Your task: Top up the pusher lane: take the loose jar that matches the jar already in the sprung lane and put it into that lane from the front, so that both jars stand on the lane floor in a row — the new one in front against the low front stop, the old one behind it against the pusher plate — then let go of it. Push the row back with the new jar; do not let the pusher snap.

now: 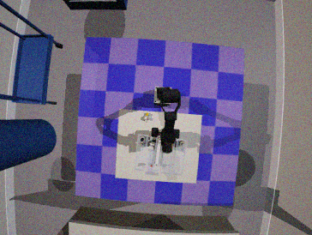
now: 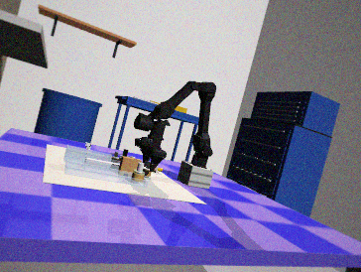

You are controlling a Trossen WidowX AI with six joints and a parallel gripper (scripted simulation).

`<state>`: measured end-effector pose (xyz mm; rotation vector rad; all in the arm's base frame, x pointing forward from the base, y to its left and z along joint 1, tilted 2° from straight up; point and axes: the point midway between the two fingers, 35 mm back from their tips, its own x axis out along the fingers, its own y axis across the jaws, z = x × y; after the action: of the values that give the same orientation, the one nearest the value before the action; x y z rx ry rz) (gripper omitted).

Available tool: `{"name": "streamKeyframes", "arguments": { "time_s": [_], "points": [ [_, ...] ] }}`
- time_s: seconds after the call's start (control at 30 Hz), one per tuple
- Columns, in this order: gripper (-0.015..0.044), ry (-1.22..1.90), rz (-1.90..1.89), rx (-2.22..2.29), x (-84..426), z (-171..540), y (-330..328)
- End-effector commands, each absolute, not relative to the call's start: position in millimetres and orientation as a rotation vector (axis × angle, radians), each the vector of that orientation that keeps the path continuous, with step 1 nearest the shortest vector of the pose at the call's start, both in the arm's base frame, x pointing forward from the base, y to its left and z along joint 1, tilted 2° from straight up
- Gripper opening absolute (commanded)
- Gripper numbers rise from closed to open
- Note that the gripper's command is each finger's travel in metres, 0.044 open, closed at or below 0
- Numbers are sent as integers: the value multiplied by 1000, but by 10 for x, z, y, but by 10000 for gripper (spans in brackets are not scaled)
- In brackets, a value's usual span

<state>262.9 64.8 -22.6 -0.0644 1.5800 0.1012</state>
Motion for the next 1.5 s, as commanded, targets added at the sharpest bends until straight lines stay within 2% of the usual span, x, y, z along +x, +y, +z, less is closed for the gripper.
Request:
{"name": "streamKeyframes", "arguments": {
  "time_s": [0.0,0.1,0.43,0.63,0.8,1.17,1.47],
  "points": [
    [440,1581,95,-66,2617,-294,641],
    [440,1581,95,-66,2615,-317,641],
    [177,1581,95,-66,2615,-317,641],
    [137,1581,95,-66,2615,-317,641],
    [6,1581,96,-66,2648,-128,643],
    [0,1581,95,-66,2614,712,612],
    [0,1580,80,-52,2736,523,521]
  ]
}}
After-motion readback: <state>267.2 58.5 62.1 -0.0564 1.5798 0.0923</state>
